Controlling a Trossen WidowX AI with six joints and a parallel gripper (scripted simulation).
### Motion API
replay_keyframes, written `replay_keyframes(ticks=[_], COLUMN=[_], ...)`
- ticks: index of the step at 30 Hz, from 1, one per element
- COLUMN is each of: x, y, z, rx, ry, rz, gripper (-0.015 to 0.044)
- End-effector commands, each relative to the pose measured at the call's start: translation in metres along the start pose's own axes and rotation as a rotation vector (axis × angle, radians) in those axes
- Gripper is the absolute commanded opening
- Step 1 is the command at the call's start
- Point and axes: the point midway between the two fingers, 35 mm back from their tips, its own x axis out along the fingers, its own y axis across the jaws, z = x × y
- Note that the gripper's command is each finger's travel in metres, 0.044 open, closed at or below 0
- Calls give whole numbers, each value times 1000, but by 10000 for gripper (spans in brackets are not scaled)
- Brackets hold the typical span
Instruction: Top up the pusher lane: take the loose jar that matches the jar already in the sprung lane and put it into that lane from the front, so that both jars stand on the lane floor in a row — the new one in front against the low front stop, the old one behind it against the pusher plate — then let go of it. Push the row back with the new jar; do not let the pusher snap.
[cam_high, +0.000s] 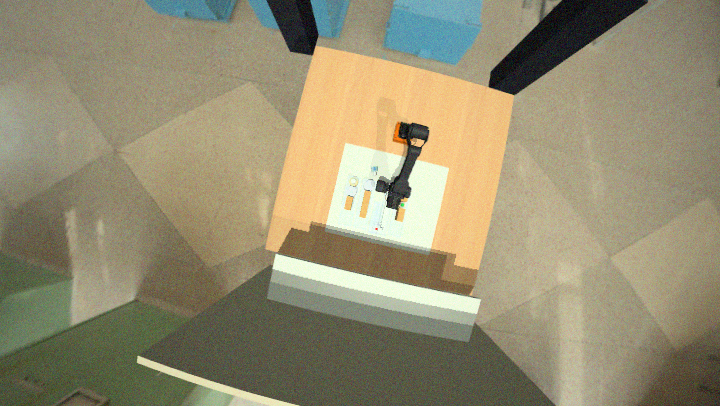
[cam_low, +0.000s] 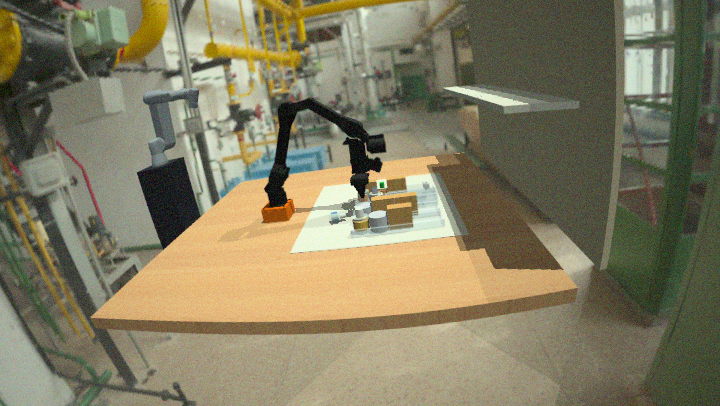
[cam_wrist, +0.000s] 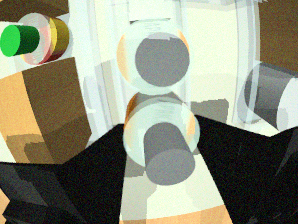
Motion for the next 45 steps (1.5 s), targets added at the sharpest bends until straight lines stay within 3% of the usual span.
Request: replay_keyframes(ticks=[1,45], x=[-1,14], y=[-1,-1], z=[6,3], rx=[2,2], ry=[-23,-23], rz=[-4,-4], gripper=[0,0])
